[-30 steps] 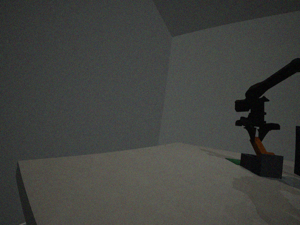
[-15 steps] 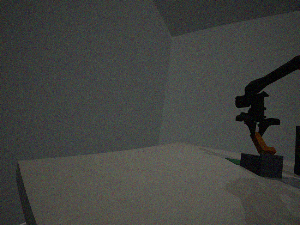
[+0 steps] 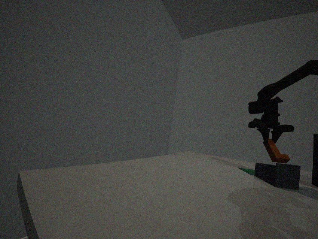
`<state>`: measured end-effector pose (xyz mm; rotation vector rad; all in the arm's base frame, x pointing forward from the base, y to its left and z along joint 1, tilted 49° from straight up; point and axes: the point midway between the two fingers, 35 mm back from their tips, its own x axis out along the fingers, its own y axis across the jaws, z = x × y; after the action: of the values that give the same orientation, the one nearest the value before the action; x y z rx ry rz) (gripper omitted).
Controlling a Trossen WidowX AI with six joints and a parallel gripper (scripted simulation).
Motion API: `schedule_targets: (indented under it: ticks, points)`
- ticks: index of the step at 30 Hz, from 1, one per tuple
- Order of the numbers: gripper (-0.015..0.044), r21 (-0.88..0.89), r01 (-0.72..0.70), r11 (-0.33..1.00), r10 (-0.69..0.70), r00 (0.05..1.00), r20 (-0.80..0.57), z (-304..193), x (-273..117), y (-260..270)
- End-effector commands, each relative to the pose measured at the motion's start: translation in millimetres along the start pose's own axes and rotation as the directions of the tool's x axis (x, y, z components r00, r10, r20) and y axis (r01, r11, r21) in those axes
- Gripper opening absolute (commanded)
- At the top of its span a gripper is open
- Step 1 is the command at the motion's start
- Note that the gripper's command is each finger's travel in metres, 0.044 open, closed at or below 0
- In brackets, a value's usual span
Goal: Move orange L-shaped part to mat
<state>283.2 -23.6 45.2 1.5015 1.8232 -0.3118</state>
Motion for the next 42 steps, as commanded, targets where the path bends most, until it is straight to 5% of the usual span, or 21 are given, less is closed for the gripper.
schedule_targets:
  ticks: [1, 42]
  points:
    - [0.0, -0.001, 0.005, 1.0, -0.005, 1.0, -0.001, 16.0, 1.9, -2.1]
    - [0.0, -0.005, 0.005, 1.0, -0.005, 1.0, 0.007, 151.1, 3.3, -15.4]
